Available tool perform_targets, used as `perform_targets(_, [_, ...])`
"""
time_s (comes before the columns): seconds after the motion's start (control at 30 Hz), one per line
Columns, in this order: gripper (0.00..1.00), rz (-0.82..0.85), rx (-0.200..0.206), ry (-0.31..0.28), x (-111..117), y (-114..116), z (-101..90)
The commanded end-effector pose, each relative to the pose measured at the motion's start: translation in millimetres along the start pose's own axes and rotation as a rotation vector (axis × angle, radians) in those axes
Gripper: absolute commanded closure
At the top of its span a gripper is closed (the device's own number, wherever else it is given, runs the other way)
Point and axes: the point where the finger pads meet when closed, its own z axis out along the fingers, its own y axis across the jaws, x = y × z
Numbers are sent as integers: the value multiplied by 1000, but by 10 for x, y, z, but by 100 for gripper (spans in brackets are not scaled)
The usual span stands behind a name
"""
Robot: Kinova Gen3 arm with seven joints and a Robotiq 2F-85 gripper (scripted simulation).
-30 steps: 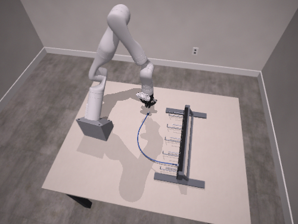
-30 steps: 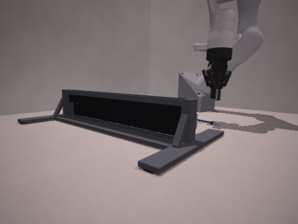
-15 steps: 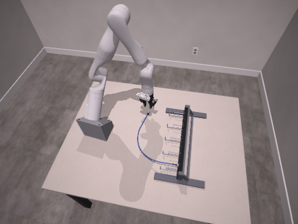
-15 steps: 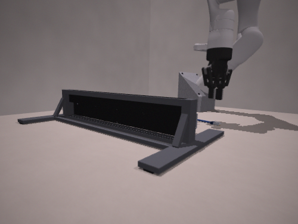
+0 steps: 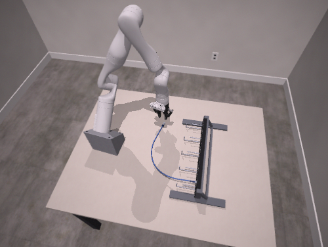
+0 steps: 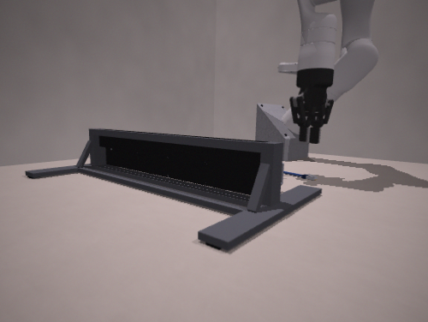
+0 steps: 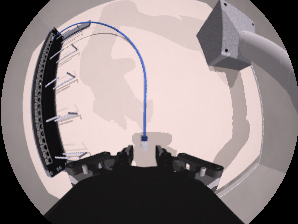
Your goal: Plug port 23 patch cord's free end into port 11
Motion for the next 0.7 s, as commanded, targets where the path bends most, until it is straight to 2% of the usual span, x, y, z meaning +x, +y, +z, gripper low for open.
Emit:
perform_targets(0.0, [63,0,1,0,1,-3,-2])
perform_targets(0.4, [63,0,1,0,1,-4,34])
perform_targets(0.67, [63,0,1,0,0,-4,132])
